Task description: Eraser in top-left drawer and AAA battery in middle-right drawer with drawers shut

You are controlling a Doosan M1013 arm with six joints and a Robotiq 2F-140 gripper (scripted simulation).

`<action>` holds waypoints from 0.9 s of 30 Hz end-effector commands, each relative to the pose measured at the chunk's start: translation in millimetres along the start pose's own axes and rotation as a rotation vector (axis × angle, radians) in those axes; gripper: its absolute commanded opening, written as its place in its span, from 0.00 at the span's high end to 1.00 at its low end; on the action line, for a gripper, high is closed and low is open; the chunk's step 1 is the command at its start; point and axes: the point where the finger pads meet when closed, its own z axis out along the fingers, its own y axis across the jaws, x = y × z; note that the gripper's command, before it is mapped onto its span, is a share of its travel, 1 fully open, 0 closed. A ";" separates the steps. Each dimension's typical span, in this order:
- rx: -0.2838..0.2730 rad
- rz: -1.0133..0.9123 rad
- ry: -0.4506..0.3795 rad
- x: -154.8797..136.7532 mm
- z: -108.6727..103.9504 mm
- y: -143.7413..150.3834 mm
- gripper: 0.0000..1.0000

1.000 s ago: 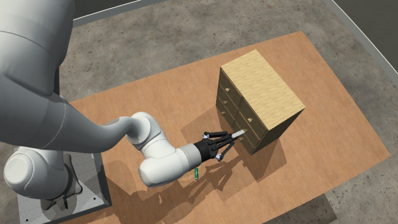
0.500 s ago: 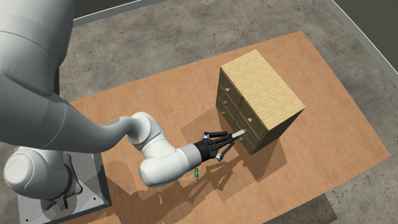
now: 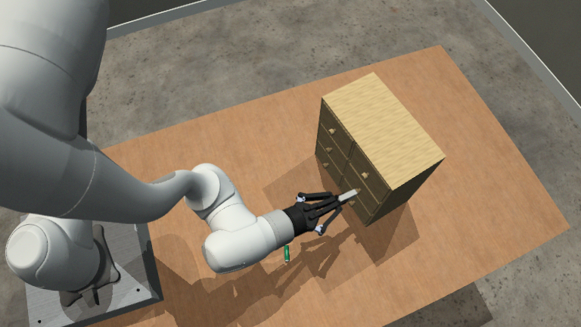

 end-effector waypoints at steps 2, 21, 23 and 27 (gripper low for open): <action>0.000 0.000 0.000 0.2 0.0 0.0 1.00; 0.000 0.000 0.000 0.2 0.0 0.0 1.00; 0.000 0.000 0.000 0.2 0.0 0.0 1.00; 0.000 0.000 0.000 -1.1 -3.6 0.0 1.00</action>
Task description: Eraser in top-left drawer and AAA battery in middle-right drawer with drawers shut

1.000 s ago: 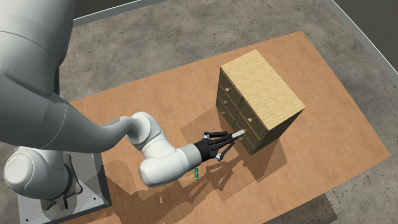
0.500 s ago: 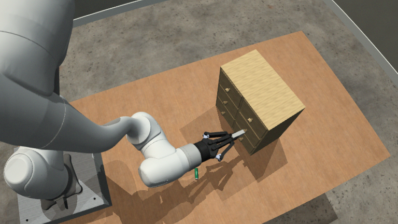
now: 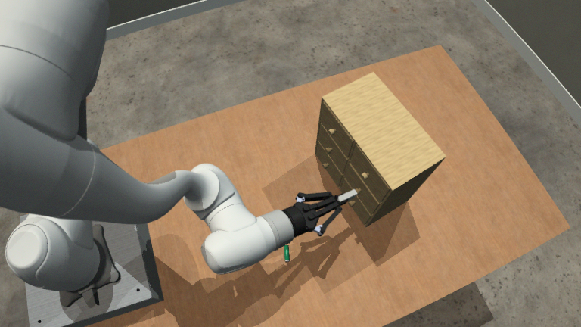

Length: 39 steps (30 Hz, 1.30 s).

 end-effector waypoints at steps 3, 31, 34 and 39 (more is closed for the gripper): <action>0.000 0.000 0.000 -1.7 -5.1 -0.1 1.00; 0.000 0.000 0.000 -15.1 -92.5 -0.1 1.00; 0.000 0.000 0.000 -14.9 -99.0 -0.1 1.00; 0.000 0.000 0.000 -14.9 -99.6 -0.1 1.00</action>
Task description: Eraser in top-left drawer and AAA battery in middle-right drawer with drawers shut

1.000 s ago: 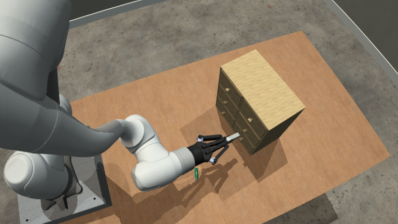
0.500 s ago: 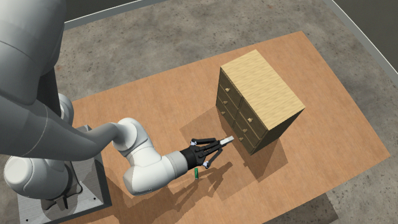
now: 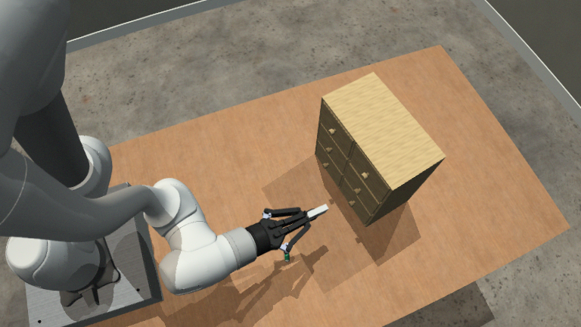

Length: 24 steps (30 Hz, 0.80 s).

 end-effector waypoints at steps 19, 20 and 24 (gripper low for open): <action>0.001 0.000 -0.067 3.4 -7.1 -0.2 1.00; 0.001 0.000 -0.078 3.9 -8.3 -0.2 1.00; 0.001 0.000 -0.131 6.4 -13.9 -0.3 1.00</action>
